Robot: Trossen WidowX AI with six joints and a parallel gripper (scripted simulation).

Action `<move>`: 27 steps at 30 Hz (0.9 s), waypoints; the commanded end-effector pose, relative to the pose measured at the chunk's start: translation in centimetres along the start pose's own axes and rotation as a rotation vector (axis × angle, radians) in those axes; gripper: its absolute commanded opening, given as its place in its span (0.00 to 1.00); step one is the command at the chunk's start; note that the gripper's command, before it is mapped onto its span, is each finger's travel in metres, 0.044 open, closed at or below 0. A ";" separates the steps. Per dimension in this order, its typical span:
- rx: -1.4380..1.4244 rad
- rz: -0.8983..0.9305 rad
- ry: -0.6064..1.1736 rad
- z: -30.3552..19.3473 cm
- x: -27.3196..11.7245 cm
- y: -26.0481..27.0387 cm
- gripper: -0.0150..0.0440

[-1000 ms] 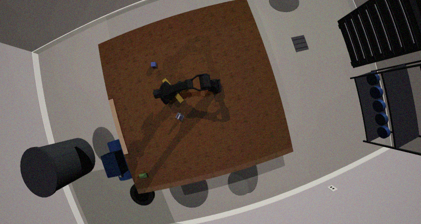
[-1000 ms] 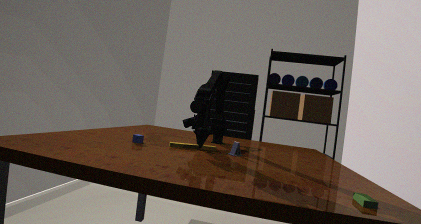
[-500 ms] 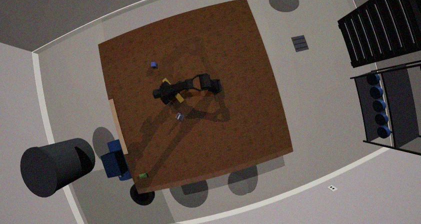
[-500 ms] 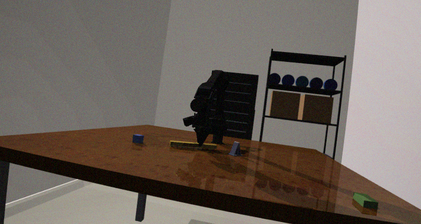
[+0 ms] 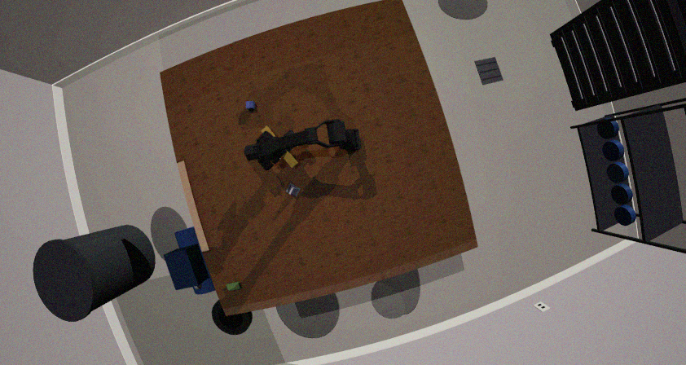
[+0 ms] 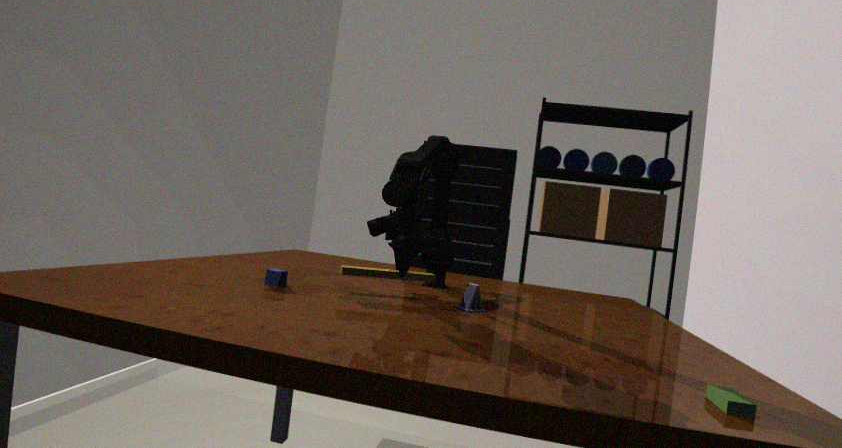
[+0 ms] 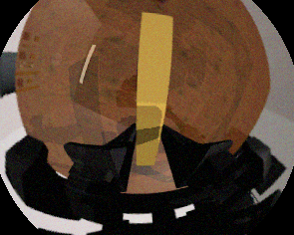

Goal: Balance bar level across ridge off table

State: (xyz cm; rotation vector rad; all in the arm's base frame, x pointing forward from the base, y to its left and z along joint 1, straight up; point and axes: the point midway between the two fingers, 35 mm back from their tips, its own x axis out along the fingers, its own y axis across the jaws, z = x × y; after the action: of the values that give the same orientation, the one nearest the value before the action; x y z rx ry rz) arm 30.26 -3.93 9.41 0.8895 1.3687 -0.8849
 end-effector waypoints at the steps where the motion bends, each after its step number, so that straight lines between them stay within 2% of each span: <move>1: 0.003 0.017 -0.008 0.1 -1.7 0.2 0.25; 18: 0.005 0.017 -0.007 -0.2 -6.1 -0.3 0.25; 27: -0.028 0.018 -0.006 -1.4 -6.3 0.8 0.25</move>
State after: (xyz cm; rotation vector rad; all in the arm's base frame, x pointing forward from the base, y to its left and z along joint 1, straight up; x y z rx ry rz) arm 29.86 -3.31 15.29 0.8855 1.3648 -0.8722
